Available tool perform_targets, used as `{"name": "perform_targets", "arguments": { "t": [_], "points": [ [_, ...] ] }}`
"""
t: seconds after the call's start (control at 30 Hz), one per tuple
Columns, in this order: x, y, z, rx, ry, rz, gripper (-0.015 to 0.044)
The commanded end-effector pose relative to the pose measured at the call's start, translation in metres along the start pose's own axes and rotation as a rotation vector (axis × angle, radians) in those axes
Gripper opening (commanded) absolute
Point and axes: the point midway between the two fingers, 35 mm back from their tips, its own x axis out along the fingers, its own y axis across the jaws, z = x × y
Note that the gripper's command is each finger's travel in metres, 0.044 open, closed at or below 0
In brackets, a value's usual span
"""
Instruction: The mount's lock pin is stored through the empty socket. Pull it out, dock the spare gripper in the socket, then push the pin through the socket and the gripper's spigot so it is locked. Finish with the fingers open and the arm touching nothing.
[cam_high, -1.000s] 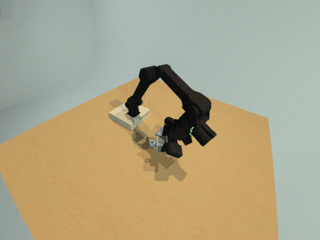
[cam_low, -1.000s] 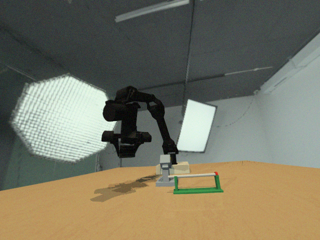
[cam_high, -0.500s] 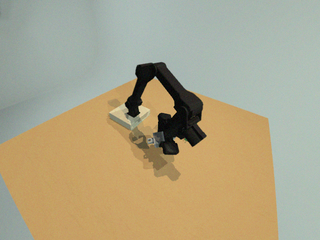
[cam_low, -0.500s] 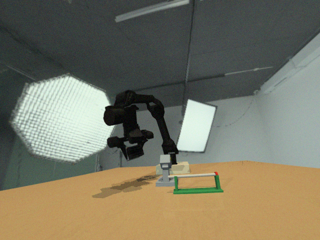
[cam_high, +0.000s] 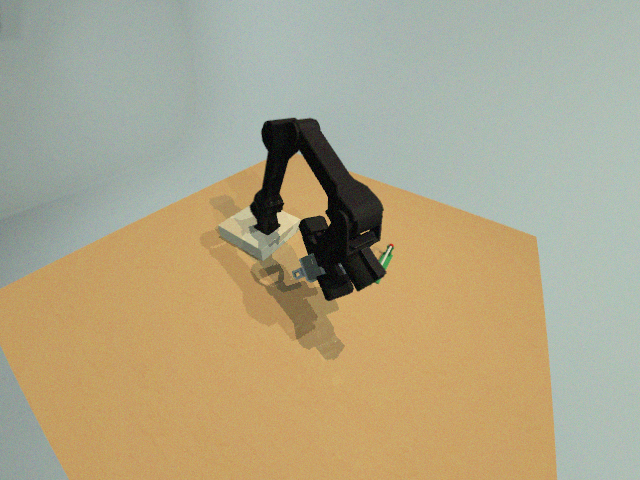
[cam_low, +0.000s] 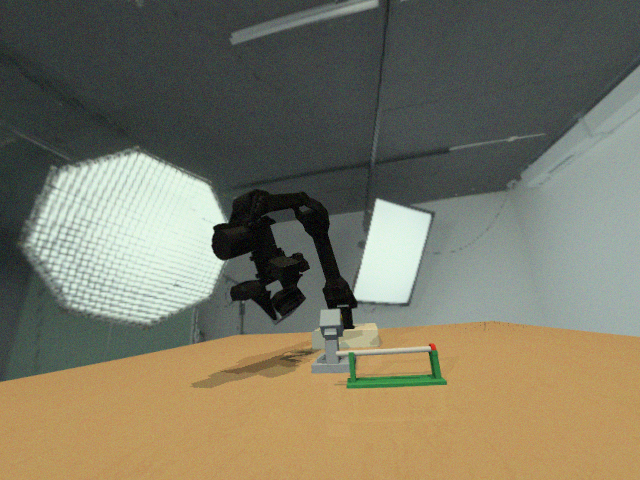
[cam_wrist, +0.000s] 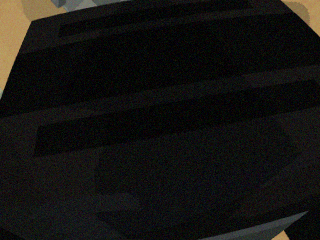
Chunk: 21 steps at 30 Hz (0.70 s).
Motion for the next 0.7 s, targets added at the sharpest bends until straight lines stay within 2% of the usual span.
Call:
{"name": "perform_targets", "arguments": {
  "t": [0.0, 0.67],
  "points": [
    [0.003, 0.011, 0.001, -0.080, -0.064, 0.023, 0.0000],
    [0.012, 0.052, 0.013, -0.458, -0.395, 0.027, 0.0000]
  ]
}}
